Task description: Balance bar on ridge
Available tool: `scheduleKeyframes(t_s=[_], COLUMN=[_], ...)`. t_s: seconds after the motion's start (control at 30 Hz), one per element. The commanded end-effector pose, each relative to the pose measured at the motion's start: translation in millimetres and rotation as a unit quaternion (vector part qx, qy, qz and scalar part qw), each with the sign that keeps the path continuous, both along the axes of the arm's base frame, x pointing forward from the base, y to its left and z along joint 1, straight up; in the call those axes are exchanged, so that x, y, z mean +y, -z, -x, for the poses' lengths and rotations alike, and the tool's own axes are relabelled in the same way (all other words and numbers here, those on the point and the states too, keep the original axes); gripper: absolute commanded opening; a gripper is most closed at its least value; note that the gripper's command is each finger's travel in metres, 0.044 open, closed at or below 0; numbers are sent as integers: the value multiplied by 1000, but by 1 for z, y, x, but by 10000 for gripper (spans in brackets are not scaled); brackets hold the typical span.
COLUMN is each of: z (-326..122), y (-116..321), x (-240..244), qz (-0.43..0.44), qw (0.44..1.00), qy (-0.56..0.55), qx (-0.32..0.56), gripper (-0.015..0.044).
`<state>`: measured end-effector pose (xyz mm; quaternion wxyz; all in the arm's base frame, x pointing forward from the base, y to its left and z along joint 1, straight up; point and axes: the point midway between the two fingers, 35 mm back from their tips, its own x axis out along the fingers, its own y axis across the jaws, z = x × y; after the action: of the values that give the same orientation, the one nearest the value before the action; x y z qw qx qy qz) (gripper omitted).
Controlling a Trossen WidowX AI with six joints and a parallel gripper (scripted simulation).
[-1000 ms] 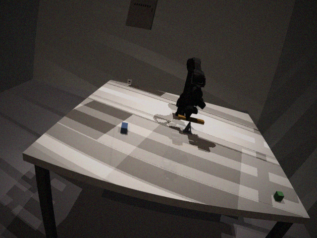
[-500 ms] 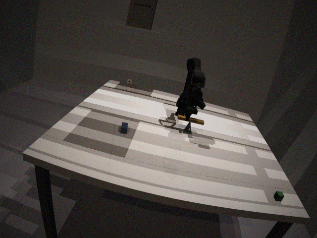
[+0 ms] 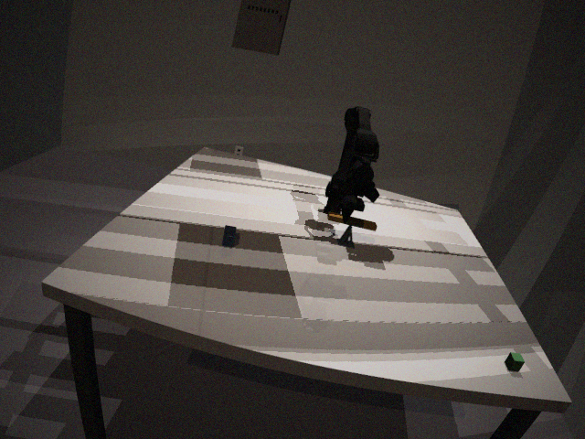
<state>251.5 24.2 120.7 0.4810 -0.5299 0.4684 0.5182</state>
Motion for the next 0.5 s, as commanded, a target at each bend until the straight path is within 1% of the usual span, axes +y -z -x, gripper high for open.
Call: scheduleKeyframes(t_s=[0.0,0.47], z=[0,0], y=[1,2], x=[0,0], qz=[0,0], qw=[1000,1000], qy=[-3,-3], qx=[0,0], gripper=[0,0])
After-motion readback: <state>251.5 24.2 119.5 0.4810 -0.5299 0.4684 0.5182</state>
